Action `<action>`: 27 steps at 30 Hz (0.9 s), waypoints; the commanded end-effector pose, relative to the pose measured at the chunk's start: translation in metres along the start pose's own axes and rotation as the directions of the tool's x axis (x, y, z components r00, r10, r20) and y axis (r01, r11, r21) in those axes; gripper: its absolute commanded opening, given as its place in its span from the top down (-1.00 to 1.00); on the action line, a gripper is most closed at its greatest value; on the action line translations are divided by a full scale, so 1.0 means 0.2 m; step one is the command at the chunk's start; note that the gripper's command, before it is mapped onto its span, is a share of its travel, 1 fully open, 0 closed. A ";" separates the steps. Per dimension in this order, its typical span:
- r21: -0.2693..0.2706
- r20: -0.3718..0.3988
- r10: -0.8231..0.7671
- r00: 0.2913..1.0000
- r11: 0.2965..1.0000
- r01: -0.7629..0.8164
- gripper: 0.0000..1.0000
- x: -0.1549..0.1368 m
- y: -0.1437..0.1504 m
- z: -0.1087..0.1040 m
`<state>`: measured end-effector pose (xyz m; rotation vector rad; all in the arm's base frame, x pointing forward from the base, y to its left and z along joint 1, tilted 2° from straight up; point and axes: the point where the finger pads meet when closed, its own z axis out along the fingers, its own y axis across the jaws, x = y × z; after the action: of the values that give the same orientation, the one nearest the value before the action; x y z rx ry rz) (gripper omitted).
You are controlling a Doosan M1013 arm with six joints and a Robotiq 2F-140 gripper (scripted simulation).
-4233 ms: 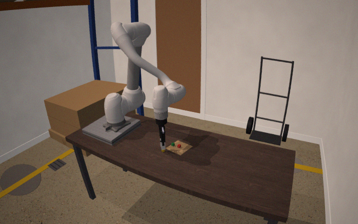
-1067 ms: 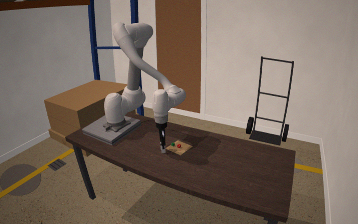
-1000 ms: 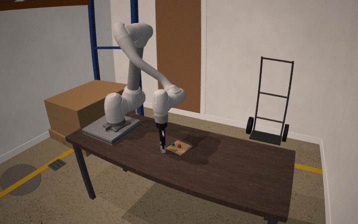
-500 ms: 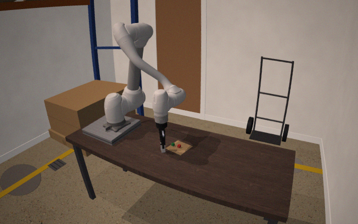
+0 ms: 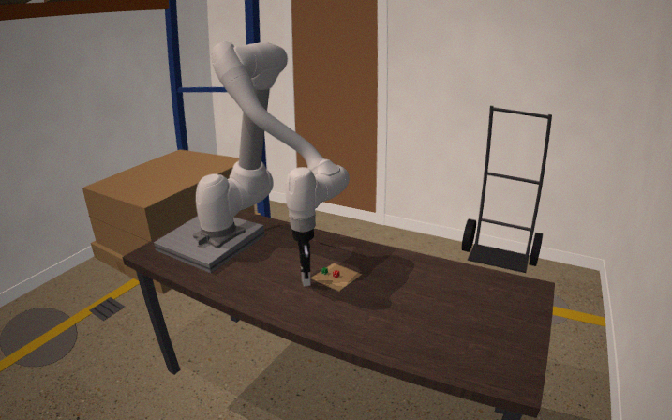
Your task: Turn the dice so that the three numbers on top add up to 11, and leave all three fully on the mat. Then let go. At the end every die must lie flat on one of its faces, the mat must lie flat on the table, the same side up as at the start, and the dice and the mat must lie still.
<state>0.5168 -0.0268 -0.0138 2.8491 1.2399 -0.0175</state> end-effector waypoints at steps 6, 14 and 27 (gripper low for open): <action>0.000 0.000 0.000 1.000 1.000 0.000 0.81 0.00 0.00 0.00; 0.000 0.000 0.000 1.000 1.000 0.000 0.81 0.00 0.00 0.00; 0.000 0.000 0.000 1.000 1.000 0.000 0.81 0.00 0.00 -0.20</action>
<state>0.5168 -0.0261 0.0056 2.8489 1.2398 -0.0170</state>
